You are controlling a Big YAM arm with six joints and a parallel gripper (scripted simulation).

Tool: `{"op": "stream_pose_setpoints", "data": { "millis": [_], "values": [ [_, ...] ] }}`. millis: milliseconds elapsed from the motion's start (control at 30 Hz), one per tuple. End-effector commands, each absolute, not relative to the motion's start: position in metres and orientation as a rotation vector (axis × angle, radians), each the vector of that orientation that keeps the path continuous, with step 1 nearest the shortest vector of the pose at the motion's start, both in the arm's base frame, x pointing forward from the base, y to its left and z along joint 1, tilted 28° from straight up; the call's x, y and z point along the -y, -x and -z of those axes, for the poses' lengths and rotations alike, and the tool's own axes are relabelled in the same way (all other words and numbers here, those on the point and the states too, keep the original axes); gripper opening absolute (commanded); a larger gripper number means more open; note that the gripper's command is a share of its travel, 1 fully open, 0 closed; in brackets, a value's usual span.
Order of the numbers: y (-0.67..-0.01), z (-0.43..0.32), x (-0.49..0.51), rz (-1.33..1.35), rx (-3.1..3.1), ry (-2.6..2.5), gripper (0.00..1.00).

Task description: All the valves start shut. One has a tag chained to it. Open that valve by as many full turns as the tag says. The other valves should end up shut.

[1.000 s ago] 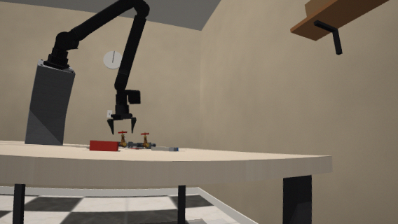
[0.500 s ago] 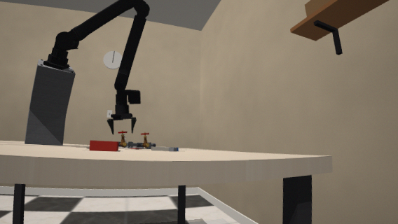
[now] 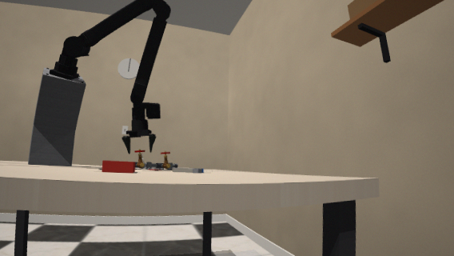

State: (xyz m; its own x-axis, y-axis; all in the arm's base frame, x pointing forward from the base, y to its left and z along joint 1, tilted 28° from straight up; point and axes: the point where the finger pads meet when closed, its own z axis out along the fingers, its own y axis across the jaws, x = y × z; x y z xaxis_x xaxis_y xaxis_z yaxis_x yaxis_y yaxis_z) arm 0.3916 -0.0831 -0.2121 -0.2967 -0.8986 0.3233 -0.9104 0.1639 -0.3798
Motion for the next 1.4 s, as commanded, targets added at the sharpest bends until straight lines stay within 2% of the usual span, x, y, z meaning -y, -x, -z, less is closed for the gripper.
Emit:
{"op": "stream_pose_setpoints", "data": {
  "millis": [0,267,333,733,833,900,933,1367],
  "values": [
    [-0.3923,0.2116,0.0831,-0.827,2.554,-1.685,1.00],
    [-0.3894,0.2125,0.0824,-0.818,2.990,-1.071,1.00],
    [-0.3894,0.2125,0.0824,-0.818,2.990,-1.071,1.00],
    [-0.3882,0.2129,0.0815,-0.712,3.389,0.124,1.00],
    [-0.3883,0.2129,0.0814,-0.669,3.416,0.421,1.00],
    [-0.3883,0.2129,0.0814,-0.669,3.416,0.421,1.00],
    [-0.3918,0.2124,0.0813,-0.628,3.415,0.675,1.00],
    [-0.3920,0.2123,0.0813,-0.335,3.059,1.957,1.00]
  ]
}}
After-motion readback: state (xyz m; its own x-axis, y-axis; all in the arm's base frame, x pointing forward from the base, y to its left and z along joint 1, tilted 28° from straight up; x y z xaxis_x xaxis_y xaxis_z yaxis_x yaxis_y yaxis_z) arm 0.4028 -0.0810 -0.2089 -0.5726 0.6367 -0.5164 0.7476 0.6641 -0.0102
